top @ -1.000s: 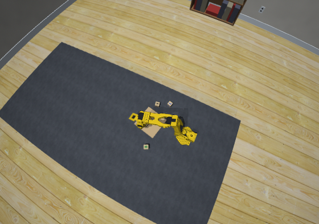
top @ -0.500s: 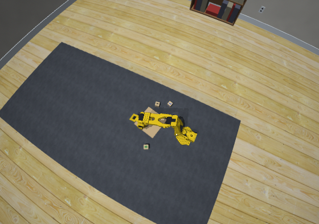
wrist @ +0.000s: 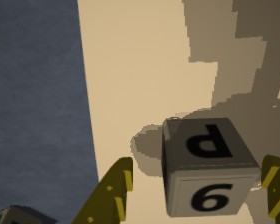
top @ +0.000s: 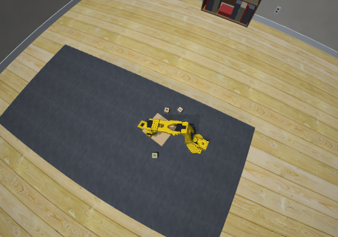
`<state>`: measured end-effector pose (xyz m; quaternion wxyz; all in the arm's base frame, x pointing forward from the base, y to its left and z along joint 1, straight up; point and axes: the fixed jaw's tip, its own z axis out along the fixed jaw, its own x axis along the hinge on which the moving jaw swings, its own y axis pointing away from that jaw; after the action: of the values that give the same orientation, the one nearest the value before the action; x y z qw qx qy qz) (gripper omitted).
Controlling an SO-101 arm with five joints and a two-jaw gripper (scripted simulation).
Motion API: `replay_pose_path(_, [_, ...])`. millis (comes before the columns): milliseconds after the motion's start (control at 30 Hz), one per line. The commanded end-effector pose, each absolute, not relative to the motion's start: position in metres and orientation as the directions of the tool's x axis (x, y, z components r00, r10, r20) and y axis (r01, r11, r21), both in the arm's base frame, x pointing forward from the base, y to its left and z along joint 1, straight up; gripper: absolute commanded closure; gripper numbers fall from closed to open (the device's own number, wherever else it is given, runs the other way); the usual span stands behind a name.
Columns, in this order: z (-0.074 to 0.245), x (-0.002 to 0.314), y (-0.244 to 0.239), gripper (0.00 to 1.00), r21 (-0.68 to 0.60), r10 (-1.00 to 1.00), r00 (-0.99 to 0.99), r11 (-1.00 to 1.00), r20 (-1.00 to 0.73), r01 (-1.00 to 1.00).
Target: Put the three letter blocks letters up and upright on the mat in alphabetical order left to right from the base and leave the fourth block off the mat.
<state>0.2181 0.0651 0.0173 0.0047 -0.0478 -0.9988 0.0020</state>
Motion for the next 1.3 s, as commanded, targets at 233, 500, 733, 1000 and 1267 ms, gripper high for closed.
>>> replay_pose_path(233, [0.0349,0.2294,0.066,0.74,0.03,0.096,-0.992,0.995,-0.084,0.094])
replay_pose_path(500, [0.0348,0.2292,0.0623,0.8,0.029,0.096,-0.992,0.995,-0.085,0.094])
replay_pose_path(733, [0.0347,0.229,0.0603,0.84,0.028,0.096,-0.992,0.995,-0.085,0.094])
replay_pose_path(1000, [0.0347,0.2288,0.0584,0.87,0.028,0.096,-0.992,0.995,-0.085,0.094])
replay_pose_path(1267, [0.0347,0.2288,0.0582,0.87,0.028,0.096,-0.992,0.995,-0.085,0.094])
